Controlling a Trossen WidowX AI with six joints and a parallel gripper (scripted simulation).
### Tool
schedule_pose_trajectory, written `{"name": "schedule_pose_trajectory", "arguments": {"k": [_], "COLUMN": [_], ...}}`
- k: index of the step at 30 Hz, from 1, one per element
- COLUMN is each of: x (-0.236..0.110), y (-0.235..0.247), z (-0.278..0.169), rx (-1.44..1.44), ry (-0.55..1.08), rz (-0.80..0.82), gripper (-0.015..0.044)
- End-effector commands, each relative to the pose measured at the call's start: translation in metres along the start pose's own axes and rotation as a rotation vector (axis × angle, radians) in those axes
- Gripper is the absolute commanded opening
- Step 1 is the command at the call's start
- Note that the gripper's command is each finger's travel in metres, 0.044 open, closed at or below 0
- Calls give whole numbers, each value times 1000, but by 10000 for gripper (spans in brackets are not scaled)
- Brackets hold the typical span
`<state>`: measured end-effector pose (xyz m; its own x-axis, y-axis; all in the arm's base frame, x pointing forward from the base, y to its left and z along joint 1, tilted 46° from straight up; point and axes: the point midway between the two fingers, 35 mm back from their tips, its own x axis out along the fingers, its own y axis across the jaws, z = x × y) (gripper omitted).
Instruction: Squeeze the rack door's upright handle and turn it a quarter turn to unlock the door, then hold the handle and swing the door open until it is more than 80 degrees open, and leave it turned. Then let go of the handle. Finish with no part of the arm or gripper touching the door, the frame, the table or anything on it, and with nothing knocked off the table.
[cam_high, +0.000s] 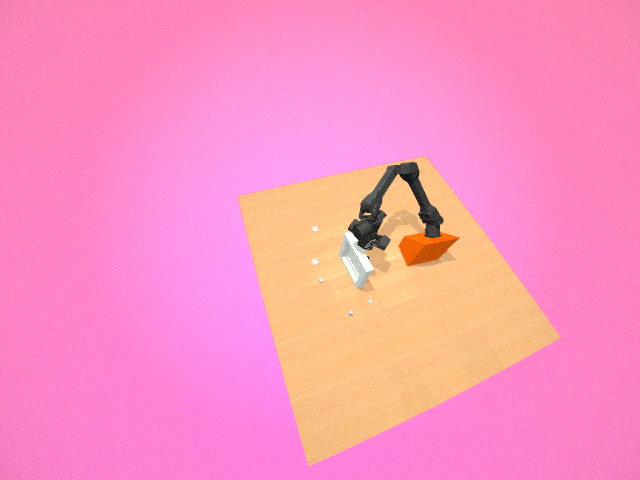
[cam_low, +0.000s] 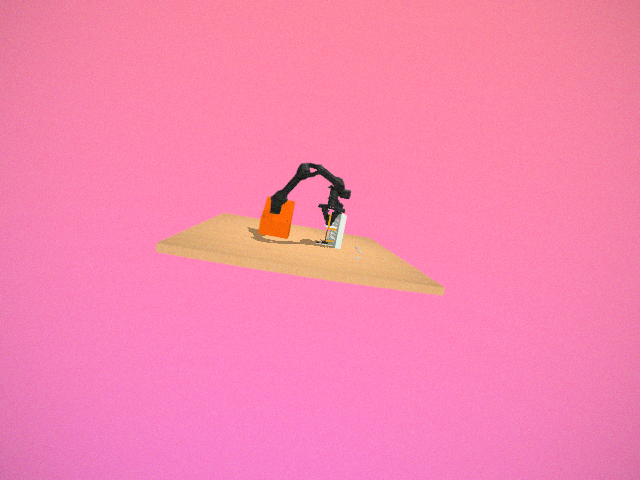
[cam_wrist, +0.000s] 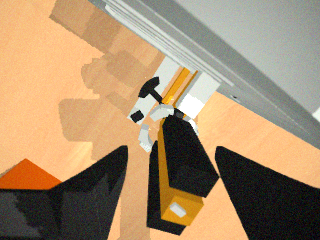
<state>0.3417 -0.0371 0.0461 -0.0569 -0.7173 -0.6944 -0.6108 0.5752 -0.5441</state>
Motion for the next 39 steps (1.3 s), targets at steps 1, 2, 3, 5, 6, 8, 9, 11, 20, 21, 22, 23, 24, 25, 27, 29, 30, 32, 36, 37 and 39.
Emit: {"name": "schedule_pose_trajectory", "arguments": {"k": [1, 2, 3, 5, 6, 8, 9, 11, 20, 21, 22, 23, 24, 25, 27, 29, 30, 32, 36, 37, 39], "x": [0, 0, 0, 0, 0, 0, 0, 0, 0, 0, 0, 0, 0, 0, 0, 0, 0, 0, 0, 0, 0], "y": [0, 0, 0, 0, 0, 0, 0, 0, 1, 1, 1, 1, 1, 1, 1, 1, 1, 1, 1, 1, 1], "z": [1, 1, 1, 1, 1, 1, 1, 1, 1, 1, 1, 1, 1, 1, 1, 1, 1, 1, 1, 1, 1], "rx": [-170, -220, -269, -368, -418, -517, -567, -666, -1112, -1153, -1177, -1186, -1186, -1186, -1186, -1186, -1186, -1186, -1186, -1186, -1186], "ry": [-3, -3, -3, -3, -3, -3, -3, -3, -3, -3, -3, -3, -3, -3, -3, -3, -3, -3, -3, -3, -3], "rz": [3, 3, 3, 2, 2, 2, 2, 2, 1, 1, 1, 1, 1, 1, 1, 1, 1, 1, 1, 1, 1], "gripper": [297, 297, 297, 297, 297, 297, 297, 297, 297, 297, 297, 297, 297, 297, 297, 291, 284, 271, 244, 237, 224]}}
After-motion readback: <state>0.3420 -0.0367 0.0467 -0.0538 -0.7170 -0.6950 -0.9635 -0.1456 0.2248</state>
